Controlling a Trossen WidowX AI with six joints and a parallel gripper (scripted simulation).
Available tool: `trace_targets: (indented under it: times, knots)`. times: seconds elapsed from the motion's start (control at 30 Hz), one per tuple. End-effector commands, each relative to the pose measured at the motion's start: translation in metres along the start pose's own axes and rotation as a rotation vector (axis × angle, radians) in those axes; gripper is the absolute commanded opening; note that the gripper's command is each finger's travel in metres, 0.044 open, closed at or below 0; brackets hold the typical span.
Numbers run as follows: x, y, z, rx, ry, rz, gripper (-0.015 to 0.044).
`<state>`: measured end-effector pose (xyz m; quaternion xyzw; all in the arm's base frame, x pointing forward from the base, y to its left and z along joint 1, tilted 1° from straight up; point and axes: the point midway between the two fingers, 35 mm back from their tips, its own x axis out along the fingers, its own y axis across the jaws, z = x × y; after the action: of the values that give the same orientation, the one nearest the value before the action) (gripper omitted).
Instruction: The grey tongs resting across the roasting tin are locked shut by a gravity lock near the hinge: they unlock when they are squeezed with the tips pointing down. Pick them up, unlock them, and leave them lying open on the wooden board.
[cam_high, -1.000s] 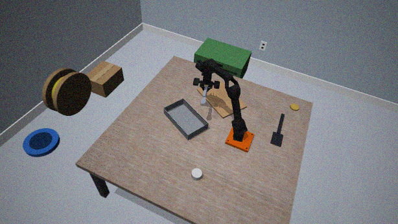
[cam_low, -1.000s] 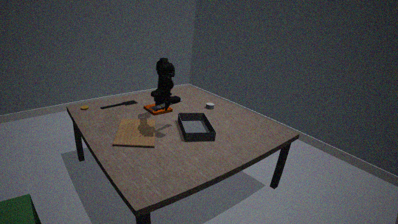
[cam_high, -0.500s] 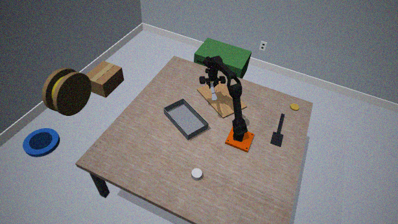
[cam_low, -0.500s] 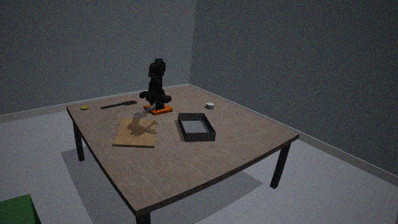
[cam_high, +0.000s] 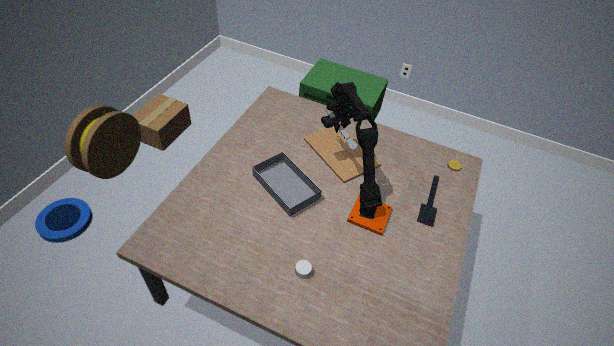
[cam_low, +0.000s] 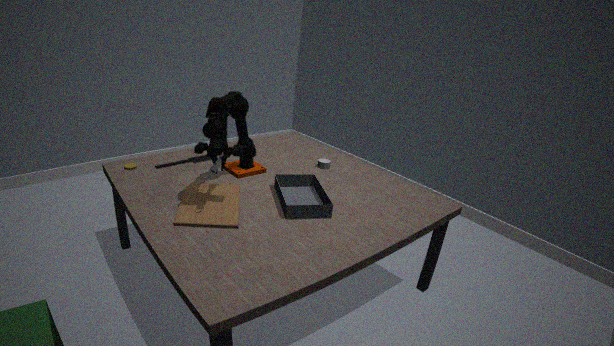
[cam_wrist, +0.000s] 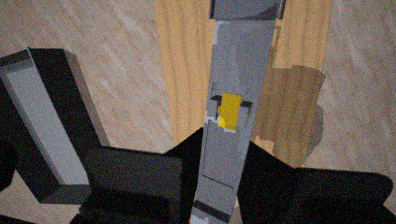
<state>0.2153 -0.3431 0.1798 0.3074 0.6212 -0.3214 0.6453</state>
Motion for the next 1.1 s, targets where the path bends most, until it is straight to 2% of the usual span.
trace_targets:
  times: [0.0,0.13,0.57,1.07]
  knots:
    - [-0.005,-0.023,0.001,-0.100,-0.017,0.006,-0.0150]
    - [-0.005,-0.040,0.001,-0.171,-0.020,0.006,-0.0150]
    - [-0.005,-0.041,0.002,-0.172,-0.028,0.007,-0.0150]
    - [-0.004,-0.047,0.016,-0.123,-0.240,0.034,-0.0150]
